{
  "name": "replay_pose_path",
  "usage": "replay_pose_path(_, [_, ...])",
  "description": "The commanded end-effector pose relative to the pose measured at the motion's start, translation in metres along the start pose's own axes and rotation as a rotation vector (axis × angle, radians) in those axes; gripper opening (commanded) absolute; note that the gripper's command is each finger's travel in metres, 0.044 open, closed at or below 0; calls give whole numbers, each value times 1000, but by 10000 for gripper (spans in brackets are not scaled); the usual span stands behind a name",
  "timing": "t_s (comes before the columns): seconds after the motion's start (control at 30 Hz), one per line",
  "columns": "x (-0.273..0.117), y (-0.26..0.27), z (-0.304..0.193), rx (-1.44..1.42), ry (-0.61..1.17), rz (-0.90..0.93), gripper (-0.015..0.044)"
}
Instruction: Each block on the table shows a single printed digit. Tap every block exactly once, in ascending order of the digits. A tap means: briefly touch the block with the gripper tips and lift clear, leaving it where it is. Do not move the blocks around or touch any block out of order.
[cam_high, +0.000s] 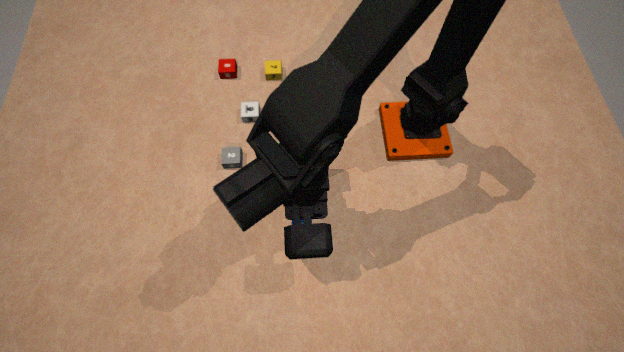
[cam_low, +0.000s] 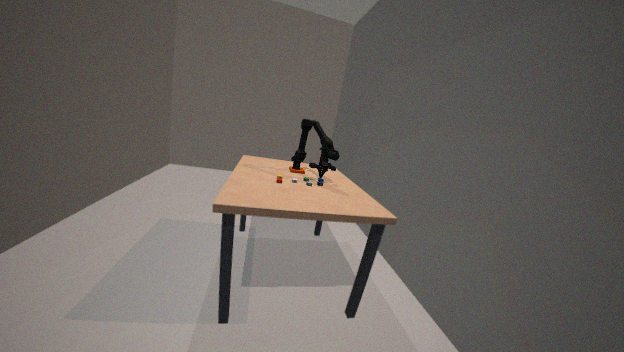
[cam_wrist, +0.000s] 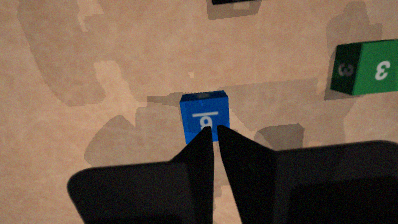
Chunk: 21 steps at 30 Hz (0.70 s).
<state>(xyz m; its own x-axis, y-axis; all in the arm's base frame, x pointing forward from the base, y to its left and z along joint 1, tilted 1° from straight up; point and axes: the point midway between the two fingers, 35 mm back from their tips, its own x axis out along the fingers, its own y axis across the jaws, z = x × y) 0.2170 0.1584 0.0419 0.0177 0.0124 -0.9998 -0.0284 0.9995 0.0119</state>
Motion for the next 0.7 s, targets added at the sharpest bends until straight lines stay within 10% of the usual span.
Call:
replay_pose_path(0.0, [7,-1,-2,4,5,-1,20])
replay_pose_path(0.47, [-25,0,-1,4,5,-1,20])
replay_pose_path(0.67, [-95,0,0,4,5,-1,20])
